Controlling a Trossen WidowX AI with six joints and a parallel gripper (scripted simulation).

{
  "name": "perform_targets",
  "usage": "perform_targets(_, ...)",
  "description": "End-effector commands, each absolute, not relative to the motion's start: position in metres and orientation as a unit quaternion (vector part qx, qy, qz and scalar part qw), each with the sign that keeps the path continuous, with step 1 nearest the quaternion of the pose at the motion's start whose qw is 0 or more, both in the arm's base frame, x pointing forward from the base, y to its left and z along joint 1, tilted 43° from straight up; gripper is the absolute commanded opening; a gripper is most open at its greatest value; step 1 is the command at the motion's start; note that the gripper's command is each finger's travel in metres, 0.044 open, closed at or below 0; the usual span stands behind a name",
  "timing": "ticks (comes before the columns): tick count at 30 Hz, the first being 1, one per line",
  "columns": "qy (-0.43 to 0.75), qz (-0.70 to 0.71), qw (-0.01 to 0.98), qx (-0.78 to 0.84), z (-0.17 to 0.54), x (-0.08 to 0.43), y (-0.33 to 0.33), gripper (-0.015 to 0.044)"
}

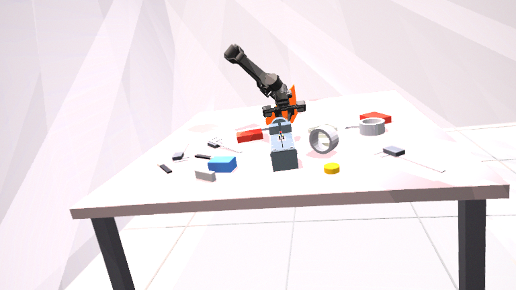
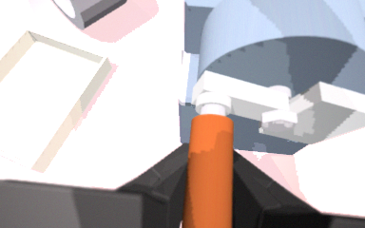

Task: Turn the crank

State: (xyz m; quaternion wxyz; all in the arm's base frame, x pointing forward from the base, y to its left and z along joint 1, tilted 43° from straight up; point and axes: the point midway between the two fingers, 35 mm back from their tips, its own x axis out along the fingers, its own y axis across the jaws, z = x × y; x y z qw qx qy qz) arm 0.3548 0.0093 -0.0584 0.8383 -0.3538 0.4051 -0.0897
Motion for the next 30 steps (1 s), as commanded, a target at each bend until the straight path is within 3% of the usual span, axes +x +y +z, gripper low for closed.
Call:
perform_targets(1, 0.402, -0.09, 0.84, -0.354, -0.052, 0.355, 0.012, 0.0)
perform_targets(30, 0.402, -0.09, 0.84, -0.354, -0.023, 0.36, 0.004, 0.0)
